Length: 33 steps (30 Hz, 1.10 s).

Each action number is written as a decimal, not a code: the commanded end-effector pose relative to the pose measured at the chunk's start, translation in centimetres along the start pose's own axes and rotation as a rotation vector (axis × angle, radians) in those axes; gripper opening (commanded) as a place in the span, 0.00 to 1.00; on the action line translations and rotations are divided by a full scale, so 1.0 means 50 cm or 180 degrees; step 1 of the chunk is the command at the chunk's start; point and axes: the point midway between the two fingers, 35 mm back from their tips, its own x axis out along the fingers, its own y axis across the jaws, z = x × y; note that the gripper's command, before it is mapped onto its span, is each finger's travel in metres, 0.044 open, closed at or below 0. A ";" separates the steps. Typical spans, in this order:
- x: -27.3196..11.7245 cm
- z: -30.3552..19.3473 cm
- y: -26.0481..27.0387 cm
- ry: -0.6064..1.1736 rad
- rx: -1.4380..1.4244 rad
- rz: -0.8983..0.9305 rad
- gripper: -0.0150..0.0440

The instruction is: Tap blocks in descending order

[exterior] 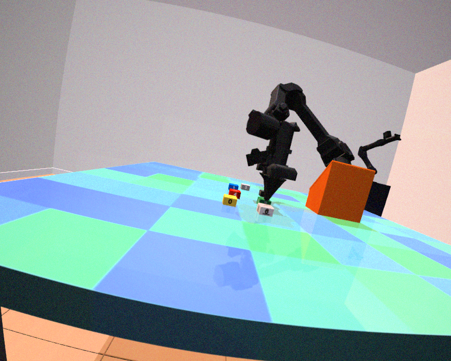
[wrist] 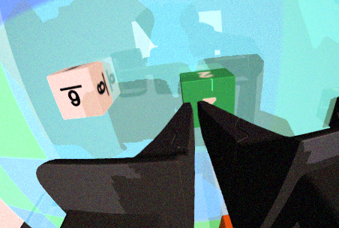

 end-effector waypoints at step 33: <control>-0.222 0.129 -0.205 0.0005 -0.0041 0.0021 0.29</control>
